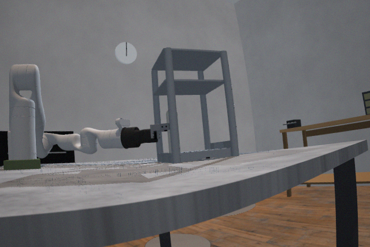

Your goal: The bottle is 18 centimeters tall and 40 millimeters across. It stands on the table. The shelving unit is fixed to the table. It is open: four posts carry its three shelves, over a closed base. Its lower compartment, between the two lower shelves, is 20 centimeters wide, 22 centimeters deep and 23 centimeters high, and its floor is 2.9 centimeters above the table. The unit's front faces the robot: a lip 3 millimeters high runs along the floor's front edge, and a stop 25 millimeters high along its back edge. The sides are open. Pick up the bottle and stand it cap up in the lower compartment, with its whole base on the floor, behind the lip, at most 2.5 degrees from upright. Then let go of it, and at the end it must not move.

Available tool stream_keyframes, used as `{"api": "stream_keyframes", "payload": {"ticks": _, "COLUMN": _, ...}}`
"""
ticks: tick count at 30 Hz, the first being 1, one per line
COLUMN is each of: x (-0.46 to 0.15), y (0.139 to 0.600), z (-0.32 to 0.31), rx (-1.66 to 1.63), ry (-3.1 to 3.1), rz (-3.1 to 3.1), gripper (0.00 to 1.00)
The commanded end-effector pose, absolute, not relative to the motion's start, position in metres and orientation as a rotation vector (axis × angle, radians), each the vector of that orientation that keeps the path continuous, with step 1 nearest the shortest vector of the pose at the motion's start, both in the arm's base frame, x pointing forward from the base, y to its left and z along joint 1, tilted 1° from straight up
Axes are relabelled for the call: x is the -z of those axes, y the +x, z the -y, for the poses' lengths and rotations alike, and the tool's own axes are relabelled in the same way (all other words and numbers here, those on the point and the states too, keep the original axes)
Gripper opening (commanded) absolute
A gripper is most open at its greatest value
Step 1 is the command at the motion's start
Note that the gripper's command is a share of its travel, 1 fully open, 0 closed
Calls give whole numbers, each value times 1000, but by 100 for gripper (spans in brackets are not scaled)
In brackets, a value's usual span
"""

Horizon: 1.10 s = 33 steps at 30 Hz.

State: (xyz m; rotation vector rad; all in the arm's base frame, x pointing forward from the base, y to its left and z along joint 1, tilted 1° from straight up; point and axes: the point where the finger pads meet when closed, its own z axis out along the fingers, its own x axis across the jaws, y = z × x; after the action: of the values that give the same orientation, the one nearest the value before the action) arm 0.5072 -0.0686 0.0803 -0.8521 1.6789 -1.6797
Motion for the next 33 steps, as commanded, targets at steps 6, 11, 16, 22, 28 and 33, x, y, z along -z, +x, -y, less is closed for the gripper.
{"api": "stream_keyframes", "payload": {"ticks": 6, "x": -81, "y": 503, "z": 61, "rx": 1675, "ry": -856, "rz": -1673, "gripper": 100}}
{"api": "stream_keyframes", "payload": {"ticks": 11, "x": -81, "y": 499, "z": 58, "rx": 1675, "ry": -856, "rz": -1673, "gripper": 100}}
{"api": "stream_keyframes", "payload": {"ticks": 16, "x": -81, "y": 495, "z": 55, "rx": 1675, "ry": -856, "rz": -1673, "gripper": 100}}
{"api": "stream_keyframes", "payload": {"ticks": 22, "x": -81, "y": 492, "z": 53, "rx": 1675, "ry": -856, "rz": -1673, "gripper": 100}}
{"api": "stream_keyframes", "payload": {"ticks": 28, "x": -81, "y": 488, "z": 50, "rx": 1675, "ry": -856, "rz": -1673, "gripper": 100}}
{"api": "stream_keyframes", "payload": {"ticks": 33, "x": -81, "y": 485, "z": 48, "rx": 1675, "ry": -856, "rz": -1673, "gripper": 100}}
